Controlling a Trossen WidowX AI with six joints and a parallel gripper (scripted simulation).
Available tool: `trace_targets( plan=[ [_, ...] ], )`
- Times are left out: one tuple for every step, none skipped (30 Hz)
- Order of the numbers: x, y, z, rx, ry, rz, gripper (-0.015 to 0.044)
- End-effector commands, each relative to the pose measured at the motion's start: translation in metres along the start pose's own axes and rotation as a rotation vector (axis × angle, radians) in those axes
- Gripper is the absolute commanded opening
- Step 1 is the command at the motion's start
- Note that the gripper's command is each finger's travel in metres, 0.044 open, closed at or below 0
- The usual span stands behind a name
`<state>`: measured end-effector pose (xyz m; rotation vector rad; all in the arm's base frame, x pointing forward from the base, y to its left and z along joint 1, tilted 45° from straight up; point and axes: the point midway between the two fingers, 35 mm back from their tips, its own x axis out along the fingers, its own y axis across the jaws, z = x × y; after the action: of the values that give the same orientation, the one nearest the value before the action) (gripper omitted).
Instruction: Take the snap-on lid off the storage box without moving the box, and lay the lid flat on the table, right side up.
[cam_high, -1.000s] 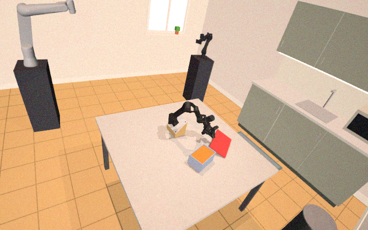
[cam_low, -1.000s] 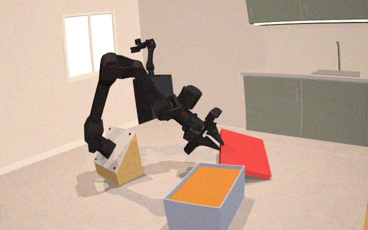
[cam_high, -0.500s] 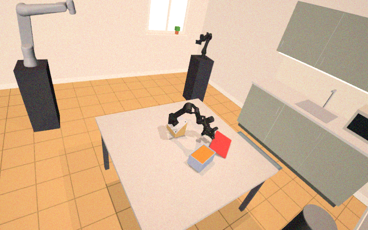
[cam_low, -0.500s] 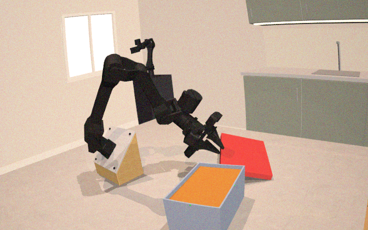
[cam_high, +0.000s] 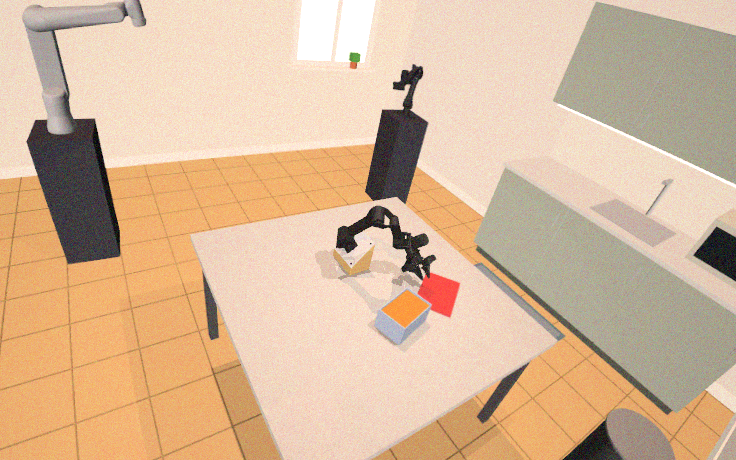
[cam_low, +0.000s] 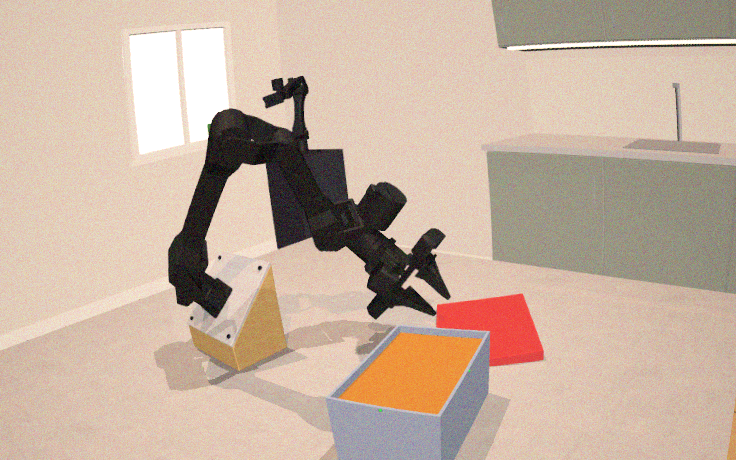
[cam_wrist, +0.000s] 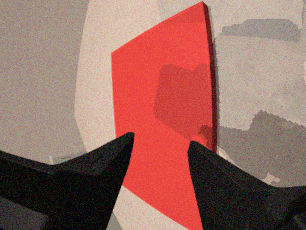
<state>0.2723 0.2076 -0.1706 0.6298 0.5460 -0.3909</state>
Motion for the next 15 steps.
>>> trace_targets(
  plan=[
    [-0.001,0.005,0.0,0.011,0.001,0.008,0.0275],
    [-0.001,0.005,0.0,0.011,0.001,0.008,0.0275],
    [-0.001,0.002,0.0,0.011,0.001,0.008,0.0301],
    [-0.003,-0.001,0.0,0.011,0.001,0.007,0.0327],
    [-0.004,-0.003,0.0,0.011,0.001,0.007,0.0354],
    [-0.005,-0.004,0.0,0.011,0.001,0.007,0.038],
    [-0.007,-0.006,0.0,0.011,0.001,0.007,0.0406],
    [-0.008,-0.007,0.0,0.011,0.001,0.007,0.0433],
    [-0.01,-0.009,0.0,0.011,0.001,0.007,0.044],
    [-0.011,-0.01,-0.001,0.011,0.001,0.007,0.044],
    [-0.013,-0.011,-0.001,0.011,0.001,0.007,0.044],
    [-0.015,-0.012,-0.001,0.011,0.002,0.007,0.044],
    [-0.016,-0.014,-0.001,0.011,0.002,0.007,0.044],
    [-0.018,-0.015,-0.001,0.011,0.002,0.006,0.044],
    [-0.019,-0.016,-0.001,0.011,0.002,0.006,0.044]
  ],
)
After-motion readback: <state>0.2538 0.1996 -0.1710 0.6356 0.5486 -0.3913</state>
